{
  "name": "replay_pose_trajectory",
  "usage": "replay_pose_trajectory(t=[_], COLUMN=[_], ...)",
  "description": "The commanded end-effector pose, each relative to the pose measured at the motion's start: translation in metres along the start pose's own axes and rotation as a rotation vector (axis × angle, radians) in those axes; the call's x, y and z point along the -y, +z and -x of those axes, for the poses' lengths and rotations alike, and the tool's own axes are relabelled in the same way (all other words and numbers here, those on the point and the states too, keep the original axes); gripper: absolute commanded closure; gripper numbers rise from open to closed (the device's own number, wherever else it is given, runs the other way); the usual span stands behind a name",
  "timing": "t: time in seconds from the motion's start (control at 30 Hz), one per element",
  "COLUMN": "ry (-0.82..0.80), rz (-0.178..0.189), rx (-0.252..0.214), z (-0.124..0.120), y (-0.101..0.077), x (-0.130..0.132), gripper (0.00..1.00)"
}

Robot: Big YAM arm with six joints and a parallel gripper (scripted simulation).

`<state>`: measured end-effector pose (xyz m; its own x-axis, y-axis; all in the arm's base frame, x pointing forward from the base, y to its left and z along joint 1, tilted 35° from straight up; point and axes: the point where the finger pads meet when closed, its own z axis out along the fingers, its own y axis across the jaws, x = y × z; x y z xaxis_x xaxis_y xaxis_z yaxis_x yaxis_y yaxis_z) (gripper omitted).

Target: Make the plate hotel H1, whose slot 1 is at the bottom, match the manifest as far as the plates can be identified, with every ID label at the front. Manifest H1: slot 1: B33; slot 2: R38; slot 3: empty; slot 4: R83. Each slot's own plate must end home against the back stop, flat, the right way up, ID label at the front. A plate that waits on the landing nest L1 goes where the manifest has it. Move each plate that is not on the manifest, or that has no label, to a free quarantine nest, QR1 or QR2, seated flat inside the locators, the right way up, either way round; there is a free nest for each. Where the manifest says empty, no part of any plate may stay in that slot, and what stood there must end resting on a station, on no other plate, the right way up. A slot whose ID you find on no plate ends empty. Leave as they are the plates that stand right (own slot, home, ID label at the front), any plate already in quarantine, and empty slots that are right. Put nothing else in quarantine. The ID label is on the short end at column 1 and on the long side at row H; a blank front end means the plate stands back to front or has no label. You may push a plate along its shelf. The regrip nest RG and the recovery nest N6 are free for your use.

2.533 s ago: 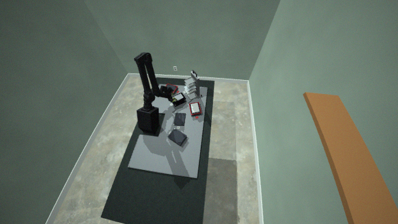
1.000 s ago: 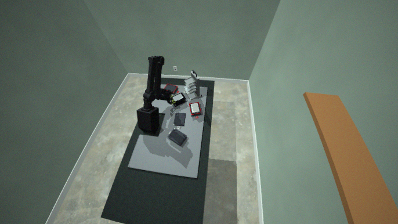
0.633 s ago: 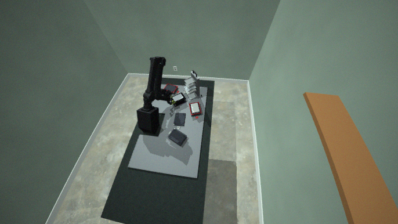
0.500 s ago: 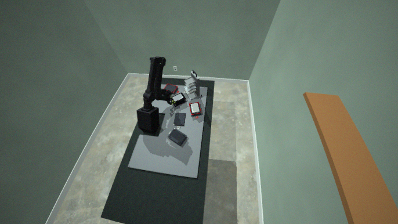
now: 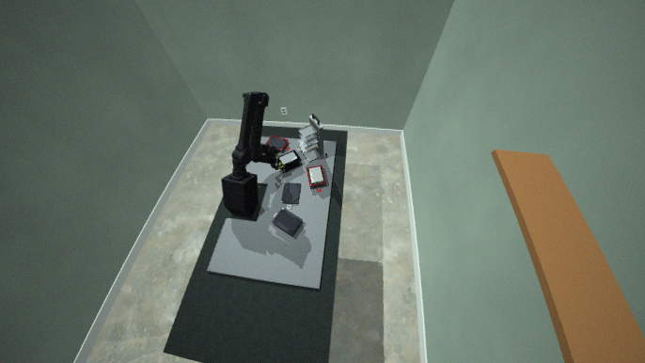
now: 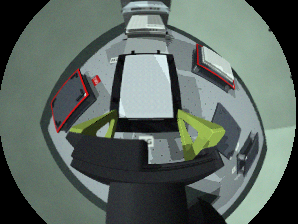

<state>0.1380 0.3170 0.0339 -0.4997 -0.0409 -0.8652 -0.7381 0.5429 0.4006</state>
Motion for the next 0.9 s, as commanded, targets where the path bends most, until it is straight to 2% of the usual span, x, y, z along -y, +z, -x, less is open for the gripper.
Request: replay_pose_trajectory(t=[0.0,0.37,0.4,0.87], ry=[-0.006,-0.006,-0.001,-0.001], rz=[0.016,0.016,0.001,0.001], rx=[0.003,0.003,0.0,0.0], z=[-0.0002,-0.0002,0.0,0.0], y=[0.0022,0.0022,-0.004,-0.0041], x=[-0.0058,-0.0058,0.0003,0.0003], gripper=[0.0,0.0,0.14,0.14])
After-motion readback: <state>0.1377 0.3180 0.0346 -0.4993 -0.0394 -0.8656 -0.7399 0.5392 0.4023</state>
